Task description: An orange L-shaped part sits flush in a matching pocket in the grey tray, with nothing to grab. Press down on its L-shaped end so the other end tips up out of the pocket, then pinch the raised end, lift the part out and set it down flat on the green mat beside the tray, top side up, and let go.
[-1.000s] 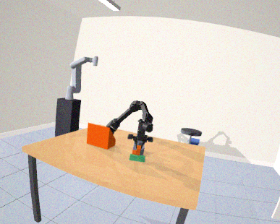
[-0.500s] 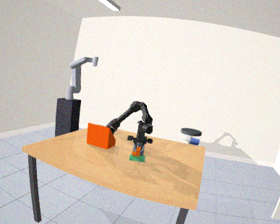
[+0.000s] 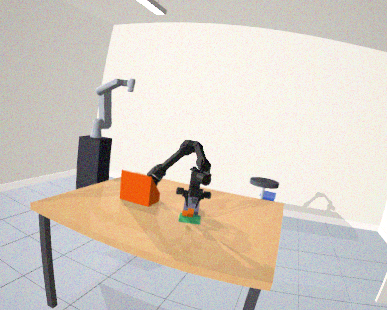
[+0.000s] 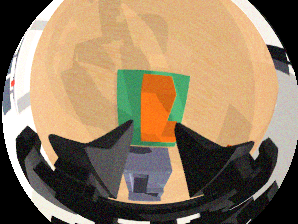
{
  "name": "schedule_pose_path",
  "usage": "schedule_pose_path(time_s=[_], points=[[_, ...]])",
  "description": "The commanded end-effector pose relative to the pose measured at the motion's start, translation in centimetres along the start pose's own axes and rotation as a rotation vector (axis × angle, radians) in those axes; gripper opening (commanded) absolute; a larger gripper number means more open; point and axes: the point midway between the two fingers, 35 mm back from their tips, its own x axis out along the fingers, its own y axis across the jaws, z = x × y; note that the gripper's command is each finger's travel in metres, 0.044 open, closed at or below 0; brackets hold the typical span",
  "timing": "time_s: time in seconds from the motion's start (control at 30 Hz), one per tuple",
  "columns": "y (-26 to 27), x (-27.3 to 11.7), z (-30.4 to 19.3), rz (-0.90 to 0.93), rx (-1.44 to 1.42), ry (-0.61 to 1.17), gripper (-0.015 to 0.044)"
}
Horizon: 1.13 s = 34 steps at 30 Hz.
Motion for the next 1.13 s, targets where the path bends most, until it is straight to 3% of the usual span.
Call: schedule_pose_path(time_s=[0.0, 0.1, 0.27, 1.1], points=[[0.1, -1.3, 0.2, 0.000, -0.001, -0.003, 0.0315], [0.2, -4.3, 0.3, 0.000, 0.001, -0.004, 0.0394], [0.0, -8.7, 0.1, 0.001, 0.005, -0.003, 0.0400], [0.0, -8.4, 0.4, 0.016, 0.012, -0.015, 0.0400]])
